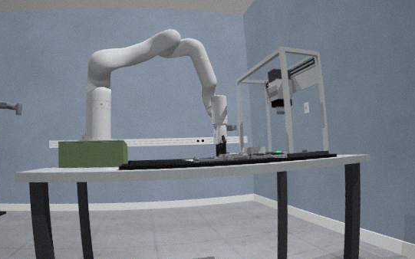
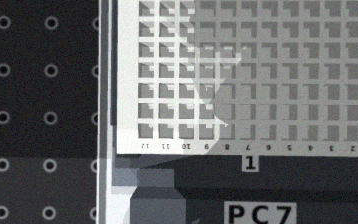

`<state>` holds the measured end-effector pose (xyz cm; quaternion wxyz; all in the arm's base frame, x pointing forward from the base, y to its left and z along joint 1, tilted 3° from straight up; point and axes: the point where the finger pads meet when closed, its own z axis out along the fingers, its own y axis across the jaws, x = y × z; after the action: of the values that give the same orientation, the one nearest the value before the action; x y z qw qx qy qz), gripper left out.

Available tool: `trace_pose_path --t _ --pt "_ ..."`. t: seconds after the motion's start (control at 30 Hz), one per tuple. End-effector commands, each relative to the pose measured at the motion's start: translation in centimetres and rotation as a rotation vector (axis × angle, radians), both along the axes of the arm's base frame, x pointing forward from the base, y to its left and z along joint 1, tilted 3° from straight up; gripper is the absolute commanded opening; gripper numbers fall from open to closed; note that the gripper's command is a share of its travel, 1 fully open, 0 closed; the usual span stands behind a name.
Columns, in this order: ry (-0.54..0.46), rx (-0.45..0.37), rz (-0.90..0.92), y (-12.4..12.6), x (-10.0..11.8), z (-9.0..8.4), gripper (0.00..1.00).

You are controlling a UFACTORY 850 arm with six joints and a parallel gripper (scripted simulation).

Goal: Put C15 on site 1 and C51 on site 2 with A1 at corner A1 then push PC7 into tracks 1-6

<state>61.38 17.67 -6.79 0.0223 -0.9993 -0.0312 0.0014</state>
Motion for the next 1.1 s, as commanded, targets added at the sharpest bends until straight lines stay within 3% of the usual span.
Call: trace_pose_path --t 0.0,1.07 --pt "-0.002 0.001 0.000 0.03 0.11 0.10 0.82" --pt "-0.002 0.001 0.000 -0.03 -0.62 0.26 0.82"
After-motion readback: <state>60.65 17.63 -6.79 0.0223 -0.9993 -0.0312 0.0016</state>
